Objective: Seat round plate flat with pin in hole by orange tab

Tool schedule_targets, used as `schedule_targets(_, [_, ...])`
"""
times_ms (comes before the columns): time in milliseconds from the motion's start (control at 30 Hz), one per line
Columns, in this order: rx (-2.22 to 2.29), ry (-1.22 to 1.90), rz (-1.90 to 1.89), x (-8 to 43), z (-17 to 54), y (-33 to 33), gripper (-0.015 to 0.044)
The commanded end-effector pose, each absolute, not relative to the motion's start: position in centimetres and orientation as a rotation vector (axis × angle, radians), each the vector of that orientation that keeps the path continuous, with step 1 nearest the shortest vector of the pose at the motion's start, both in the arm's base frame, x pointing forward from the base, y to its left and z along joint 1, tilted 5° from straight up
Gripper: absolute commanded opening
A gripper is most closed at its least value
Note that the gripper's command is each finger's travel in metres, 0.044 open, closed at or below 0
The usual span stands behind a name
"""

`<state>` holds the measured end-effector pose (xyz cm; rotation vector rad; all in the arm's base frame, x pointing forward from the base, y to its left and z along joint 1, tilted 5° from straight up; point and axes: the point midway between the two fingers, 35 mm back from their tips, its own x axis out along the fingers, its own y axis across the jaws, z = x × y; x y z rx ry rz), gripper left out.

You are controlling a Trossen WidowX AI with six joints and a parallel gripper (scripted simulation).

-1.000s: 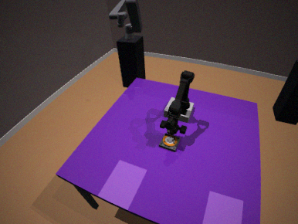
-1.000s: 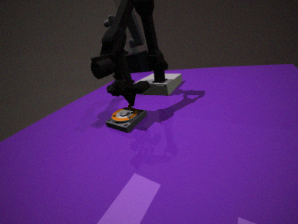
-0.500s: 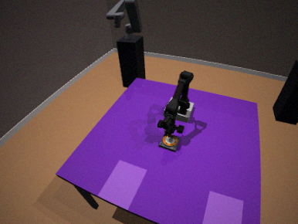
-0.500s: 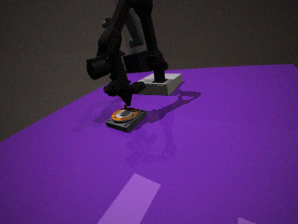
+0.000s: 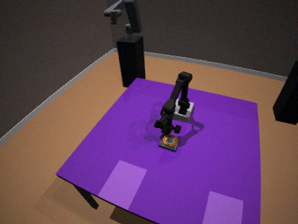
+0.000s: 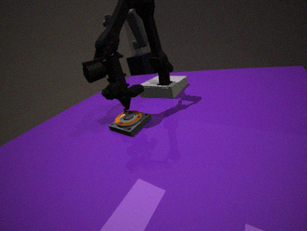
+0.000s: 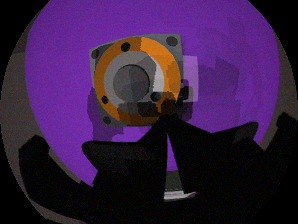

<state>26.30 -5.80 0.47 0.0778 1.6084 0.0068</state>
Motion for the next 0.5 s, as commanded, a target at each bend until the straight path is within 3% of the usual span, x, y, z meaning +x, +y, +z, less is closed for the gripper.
schedule_targets(0, [0.070,1.602,0.005,26.9,0.7,-6.4,0.0000])
schedule_targets(467, [0.070,1.601,0.004,28.0,0.7,-7.2,0.0000])
